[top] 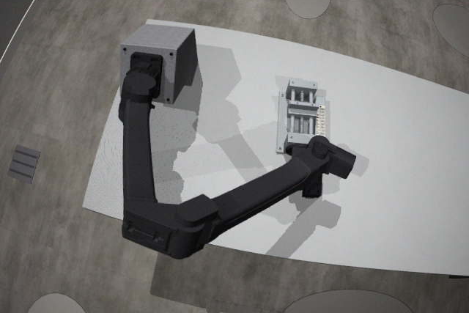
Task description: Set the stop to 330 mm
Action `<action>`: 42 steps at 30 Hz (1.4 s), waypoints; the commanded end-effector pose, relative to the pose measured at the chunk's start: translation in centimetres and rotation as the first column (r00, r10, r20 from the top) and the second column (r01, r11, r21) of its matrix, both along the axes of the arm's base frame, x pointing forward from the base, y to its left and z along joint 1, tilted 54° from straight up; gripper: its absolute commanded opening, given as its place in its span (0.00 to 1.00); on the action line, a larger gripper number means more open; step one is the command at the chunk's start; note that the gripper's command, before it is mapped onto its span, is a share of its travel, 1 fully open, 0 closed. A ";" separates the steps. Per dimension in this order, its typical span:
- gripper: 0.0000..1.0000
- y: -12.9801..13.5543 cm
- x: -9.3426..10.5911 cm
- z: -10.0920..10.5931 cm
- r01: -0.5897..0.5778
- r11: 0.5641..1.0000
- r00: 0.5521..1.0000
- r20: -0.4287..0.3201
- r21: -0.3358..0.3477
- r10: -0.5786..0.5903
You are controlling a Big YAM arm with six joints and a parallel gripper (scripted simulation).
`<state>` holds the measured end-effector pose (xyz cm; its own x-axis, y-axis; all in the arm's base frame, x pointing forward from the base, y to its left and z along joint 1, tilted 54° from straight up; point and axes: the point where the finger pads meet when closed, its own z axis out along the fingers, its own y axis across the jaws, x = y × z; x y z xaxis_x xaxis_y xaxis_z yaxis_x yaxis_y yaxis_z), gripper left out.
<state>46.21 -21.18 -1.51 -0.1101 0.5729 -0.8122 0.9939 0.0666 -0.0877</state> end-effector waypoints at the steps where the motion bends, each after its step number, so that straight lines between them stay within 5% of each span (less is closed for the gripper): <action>1: 0.06 1.8 3.0 -0.1 -0.041 0.999 0.999 0.035 0.010 0.041; 42: 0.06 3.9 4.2 1.1 -0.038 0.999 0.999 0.028 0.012 0.038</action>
<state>47.29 -20.28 -1.00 -0.1096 0.5766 -0.8097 0.9939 0.0518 -0.0977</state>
